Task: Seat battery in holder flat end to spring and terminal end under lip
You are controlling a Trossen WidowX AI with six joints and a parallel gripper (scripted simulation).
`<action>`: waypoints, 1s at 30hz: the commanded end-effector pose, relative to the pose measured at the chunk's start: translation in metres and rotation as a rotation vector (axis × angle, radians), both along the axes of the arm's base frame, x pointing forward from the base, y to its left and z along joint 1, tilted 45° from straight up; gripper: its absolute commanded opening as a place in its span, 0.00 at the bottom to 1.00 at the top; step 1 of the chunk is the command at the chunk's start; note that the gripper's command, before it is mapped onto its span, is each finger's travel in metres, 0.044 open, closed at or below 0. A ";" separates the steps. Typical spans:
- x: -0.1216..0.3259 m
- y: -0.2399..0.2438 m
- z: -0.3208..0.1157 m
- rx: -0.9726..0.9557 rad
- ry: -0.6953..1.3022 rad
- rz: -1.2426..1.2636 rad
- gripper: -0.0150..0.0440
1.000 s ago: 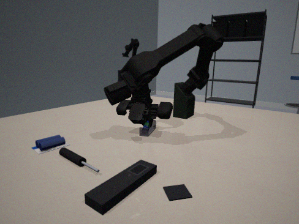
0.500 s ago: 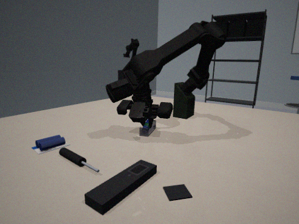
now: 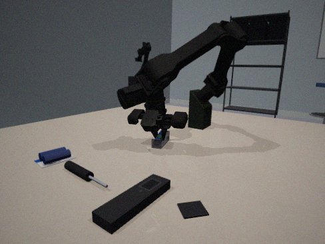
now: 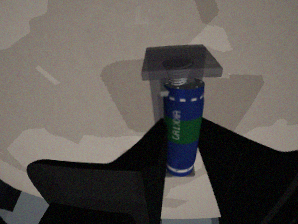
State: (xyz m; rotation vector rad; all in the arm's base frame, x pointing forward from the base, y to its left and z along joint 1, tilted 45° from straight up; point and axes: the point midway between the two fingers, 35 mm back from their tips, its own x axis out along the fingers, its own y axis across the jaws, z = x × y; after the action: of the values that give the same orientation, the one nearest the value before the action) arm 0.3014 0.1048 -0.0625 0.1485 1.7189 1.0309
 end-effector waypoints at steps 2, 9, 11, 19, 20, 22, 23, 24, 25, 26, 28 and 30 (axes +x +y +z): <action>0.006 0.001 -0.001 0.015 -0.040 -0.026 0.38; 0.005 0.001 -0.002 0.027 -0.061 -0.047 0.38; 0.004 0.001 -0.002 0.030 -0.067 -0.053 0.38; 0.002 0.002 -0.002 0.045 -0.090 -0.075 0.38; 0.002 0.002 -0.002 0.047 -0.093 -0.078 0.38; 0.001 0.002 -0.002 0.050 -0.099 -0.083 0.38; 0.001 0.002 -0.002 0.052 -0.102 -0.086 0.38; 0.001 0.002 -0.002 0.053 -0.105 -0.089 0.38; 0.001 0.002 -0.002 0.055 -0.108 -0.092 0.38; 0.000 0.002 -0.002 0.057 -0.111 -0.094 0.38; 0.000 0.002 -0.002 0.060 -0.117 -0.100 0.38; -0.001 0.002 -0.002 0.063 -0.123 -0.106 0.38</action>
State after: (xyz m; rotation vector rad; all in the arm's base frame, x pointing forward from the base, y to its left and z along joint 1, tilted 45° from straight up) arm 0.2974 0.1051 -0.0653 0.2038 1.5866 0.9934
